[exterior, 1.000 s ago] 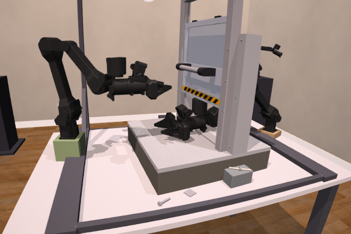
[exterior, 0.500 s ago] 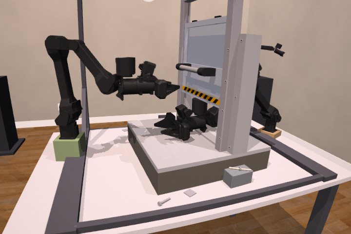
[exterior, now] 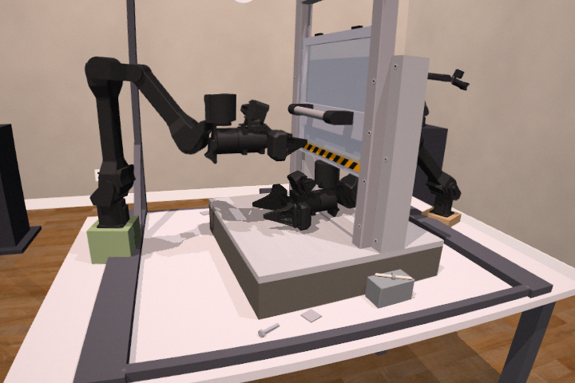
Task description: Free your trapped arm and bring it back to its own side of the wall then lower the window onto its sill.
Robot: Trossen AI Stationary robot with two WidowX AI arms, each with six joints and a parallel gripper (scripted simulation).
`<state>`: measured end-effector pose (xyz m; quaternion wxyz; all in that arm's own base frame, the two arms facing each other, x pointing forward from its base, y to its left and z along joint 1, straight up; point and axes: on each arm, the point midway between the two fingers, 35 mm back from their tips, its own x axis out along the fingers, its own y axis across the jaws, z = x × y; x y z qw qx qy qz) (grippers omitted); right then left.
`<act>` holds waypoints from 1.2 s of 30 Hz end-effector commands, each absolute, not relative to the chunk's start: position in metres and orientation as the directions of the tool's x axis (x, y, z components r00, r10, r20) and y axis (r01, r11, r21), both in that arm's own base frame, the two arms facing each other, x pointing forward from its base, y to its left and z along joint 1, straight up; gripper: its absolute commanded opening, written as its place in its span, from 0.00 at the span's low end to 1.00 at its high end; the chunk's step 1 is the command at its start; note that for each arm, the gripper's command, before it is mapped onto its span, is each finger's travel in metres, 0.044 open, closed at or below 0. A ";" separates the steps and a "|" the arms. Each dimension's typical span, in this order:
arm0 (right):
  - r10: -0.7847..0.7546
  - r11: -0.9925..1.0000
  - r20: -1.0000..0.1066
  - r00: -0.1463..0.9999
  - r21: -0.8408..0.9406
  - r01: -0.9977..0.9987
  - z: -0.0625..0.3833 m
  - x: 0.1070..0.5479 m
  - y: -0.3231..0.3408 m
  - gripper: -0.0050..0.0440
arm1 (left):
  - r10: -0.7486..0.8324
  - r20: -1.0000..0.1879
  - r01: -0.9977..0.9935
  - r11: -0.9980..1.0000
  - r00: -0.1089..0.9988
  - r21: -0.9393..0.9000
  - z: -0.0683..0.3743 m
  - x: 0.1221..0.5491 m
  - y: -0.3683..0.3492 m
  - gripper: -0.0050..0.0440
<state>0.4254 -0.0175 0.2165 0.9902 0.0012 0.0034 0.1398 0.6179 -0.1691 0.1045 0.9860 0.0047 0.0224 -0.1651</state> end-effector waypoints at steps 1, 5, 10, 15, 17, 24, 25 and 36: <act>0.277 0.961 0.024 0.961 -0.007 -0.277 0.230 0.438 -0.014 0.92 | -0.325 0.039 0.325 0.946 0.945 0.009 0.149 0.620 -0.170 0.92; 0.277 0.961 0.023 0.961 -0.006 -0.277 0.230 0.442 -0.013 0.92 | -0.325 0.039 0.325 0.946 0.945 0.009 0.149 0.620 -0.170 0.92; 0.277 0.961 0.022 0.961 -0.005 -0.277 0.230 0.454 -0.010 0.92 | -0.325 0.039 0.325 0.946 0.945 0.009 0.149 0.620 -0.170 0.92; 0.277 0.961 0.023 0.961 -0.005 -0.277 0.230 0.466 -0.006 0.92 | -0.325 0.039 0.325 0.946 0.945 0.009 0.149 0.620 -0.170 0.92; 0.277 0.961 0.023 0.961 -0.005 -0.277 0.230 0.471 -0.005 0.92 | -0.325 0.039 0.325 0.946 0.945 0.009 0.149 0.620 -0.170 0.92; 0.277 0.961 0.024 0.961 -0.006 -0.277 0.231 0.479 -0.002 0.92 | -0.325 0.039 0.325 0.946 0.945 0.009 0.149 0.620 -0.170 0.92; 0.277 0.961 0.024 0.961 -0.006 -0.277 0.231 0.479 -0.002 0.92 | -0.325 0.039 0.325 0.946 0.945 0.009 0.149 0.620 -0.170 0.92; 0.277 0.961 0.045 0.960 -0.015 -0.276 0.244 0.477 -0.002 0.92 | -0.325 0.039 0.325 0.946 0.945 0.009 0.149 0.620 -0.170 0.92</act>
